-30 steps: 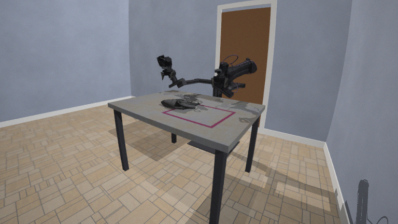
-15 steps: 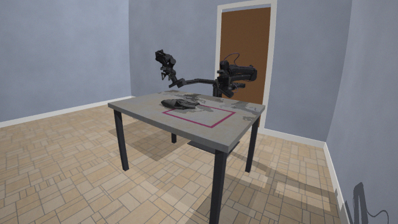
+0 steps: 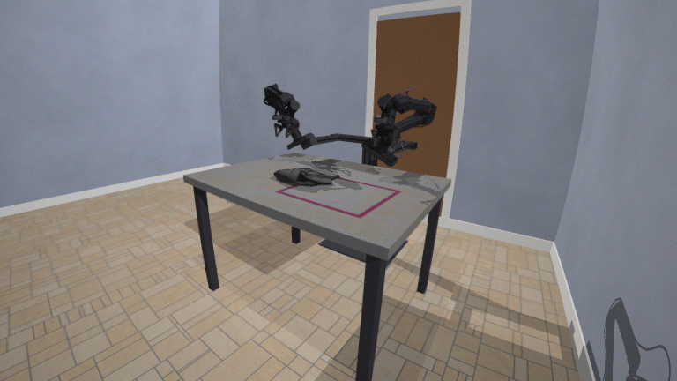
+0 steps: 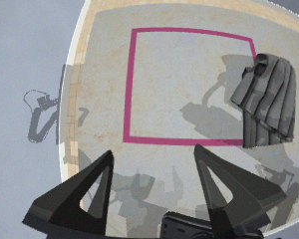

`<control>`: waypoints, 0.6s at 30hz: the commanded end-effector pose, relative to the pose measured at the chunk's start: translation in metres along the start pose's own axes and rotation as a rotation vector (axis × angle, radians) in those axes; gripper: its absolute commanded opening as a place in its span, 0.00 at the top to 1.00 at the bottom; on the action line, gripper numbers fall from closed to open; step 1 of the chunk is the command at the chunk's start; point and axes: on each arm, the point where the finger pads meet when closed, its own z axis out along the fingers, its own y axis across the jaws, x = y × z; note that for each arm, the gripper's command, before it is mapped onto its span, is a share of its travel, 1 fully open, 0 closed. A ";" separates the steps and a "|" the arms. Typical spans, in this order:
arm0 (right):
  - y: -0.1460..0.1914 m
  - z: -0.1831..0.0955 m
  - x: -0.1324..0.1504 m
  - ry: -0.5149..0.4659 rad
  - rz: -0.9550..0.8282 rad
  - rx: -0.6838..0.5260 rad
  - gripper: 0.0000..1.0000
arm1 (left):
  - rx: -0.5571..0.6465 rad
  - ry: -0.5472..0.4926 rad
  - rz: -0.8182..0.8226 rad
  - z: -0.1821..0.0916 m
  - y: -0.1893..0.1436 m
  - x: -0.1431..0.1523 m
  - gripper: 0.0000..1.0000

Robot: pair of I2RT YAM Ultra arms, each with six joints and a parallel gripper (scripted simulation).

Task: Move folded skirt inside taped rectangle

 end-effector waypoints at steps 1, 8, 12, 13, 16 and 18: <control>0.003 -0.008 -0.013 -0.032 0.008 0.000 0.10 | 0.100 0.033 0.022 -0.009 -0.008 0.007 0.10; 0.003 -0.008 -0.013 -0.032 0.008 0.000 0.10 | 0.130 0.103 0.043 -0.005 -0.023 0.007 0.70; 0.003 -0.008 -0.013 -0.032 0.008 0.000 0.10 | 0.127 0.152 0.066 0.002 -0.053 0.012 0.70; 0.003 -0.008 -0.013 -0.032 0.008 0.000 0.10 | 0.128 0.145 0.061 0.006 -0.066 0.014 0.70; 0.003 -0.008 -0.013 -0.032 0.008 0.000 0.10 | 0.129 0.139 0.058 0.009 -0.095 0.011 0.70; 0.003 -0.008 -0.013 -0.032 0.008 0.000 0.10 | 0.146 0.113 0.029 0.006 -0.117 -0.004 0.70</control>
